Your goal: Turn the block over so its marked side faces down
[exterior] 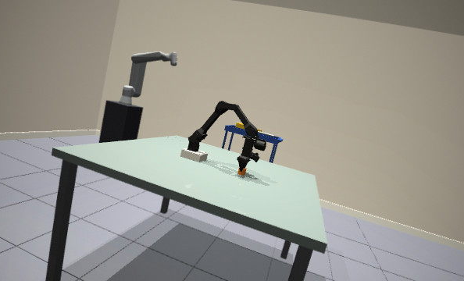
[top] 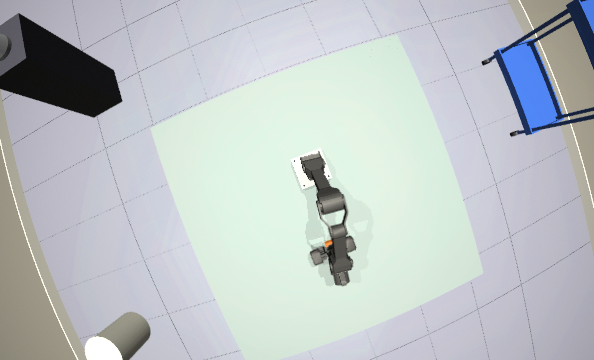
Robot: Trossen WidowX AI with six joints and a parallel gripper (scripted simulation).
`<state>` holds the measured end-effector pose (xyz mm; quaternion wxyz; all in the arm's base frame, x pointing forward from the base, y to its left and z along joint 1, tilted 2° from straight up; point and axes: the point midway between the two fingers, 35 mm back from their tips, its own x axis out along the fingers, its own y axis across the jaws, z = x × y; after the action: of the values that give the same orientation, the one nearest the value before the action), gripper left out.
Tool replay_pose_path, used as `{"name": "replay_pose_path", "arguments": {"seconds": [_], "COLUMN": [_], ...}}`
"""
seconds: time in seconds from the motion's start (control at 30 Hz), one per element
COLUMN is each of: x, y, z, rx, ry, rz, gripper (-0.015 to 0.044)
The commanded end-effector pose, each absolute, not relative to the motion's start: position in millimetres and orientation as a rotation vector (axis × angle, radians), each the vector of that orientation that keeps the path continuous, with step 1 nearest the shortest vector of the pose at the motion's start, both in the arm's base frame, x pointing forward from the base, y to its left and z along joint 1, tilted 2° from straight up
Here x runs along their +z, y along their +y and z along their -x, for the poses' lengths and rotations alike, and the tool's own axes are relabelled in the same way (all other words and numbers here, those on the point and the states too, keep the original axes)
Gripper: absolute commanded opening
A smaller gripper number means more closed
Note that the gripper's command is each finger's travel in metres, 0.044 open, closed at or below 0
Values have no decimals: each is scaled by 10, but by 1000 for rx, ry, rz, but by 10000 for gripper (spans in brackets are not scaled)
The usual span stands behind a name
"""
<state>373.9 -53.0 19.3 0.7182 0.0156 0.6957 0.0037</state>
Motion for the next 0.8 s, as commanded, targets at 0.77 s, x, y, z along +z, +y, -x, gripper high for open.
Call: {"name": "replay_pose_path", "arguments": {"seconds": [0.77], "x": [440], "y": [-539], "z": [-3735], "rx": [5], "ry": [1539], "rz": [-34], "gripper": [0]}}
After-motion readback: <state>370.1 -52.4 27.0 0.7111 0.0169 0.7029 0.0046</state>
